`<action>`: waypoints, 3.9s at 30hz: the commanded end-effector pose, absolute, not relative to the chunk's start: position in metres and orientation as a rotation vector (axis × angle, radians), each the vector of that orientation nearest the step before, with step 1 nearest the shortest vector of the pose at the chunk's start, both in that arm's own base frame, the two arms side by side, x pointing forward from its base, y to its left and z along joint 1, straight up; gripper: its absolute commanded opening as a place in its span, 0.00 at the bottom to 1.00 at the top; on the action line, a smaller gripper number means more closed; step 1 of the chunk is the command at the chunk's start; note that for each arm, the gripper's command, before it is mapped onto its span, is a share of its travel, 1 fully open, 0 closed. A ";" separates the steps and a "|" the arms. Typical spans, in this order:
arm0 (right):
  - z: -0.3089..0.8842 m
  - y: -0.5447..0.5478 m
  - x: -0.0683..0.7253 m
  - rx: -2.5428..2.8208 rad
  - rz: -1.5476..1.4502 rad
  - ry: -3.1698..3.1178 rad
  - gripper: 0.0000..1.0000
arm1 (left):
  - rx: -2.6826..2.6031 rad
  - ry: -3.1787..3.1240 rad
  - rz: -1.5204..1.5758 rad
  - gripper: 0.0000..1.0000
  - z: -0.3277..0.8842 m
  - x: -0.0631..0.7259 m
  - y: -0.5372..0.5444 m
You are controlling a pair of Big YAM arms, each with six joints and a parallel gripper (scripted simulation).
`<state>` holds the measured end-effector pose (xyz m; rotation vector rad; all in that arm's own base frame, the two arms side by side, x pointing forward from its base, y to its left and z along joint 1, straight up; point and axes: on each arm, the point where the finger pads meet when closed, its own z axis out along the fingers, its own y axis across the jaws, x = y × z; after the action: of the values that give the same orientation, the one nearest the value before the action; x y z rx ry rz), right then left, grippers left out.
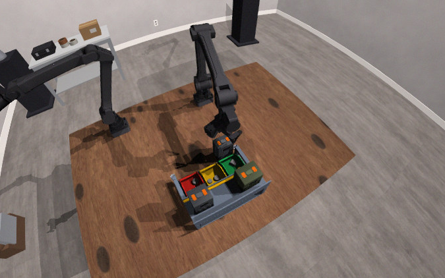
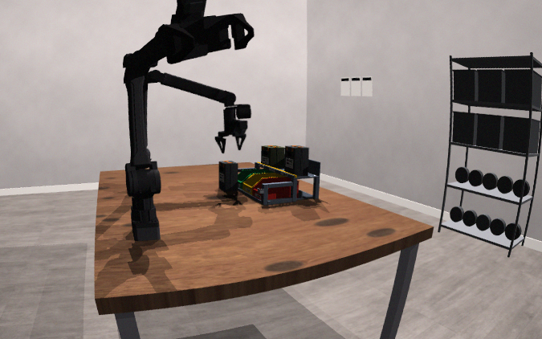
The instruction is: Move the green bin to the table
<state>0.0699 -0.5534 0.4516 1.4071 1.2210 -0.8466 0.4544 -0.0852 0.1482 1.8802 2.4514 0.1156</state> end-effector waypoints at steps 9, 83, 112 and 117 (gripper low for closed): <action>0.490 -0.548 0.029 1.241 -1.094 1.221 1.00 | 1.858 2.425 0.139 1.00 0.162 0.465 -0.087; 0.501 -0.545 0.009 1.196 -1.196 1.217 1.00 | 2.247 2.215 -0.019 0.00 0.127 0.433 -0.097; 0.501 -0.545 0.009 1.196 -1.196 1.217 1.00 | 2.200 2.165 0.050 0.00 0.183 0.449 -0.101; 0.501 -0.545 0.009 1.196 -1.196 1.217 1.00 | 2.221 2.189 0.019 0.00 0.173 0.450 -0.101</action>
<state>0.0145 -0.5508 0.4810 1.2335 1.2535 -1.1596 0.4318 -0.0927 0.1587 2.2188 2.2254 -0.0015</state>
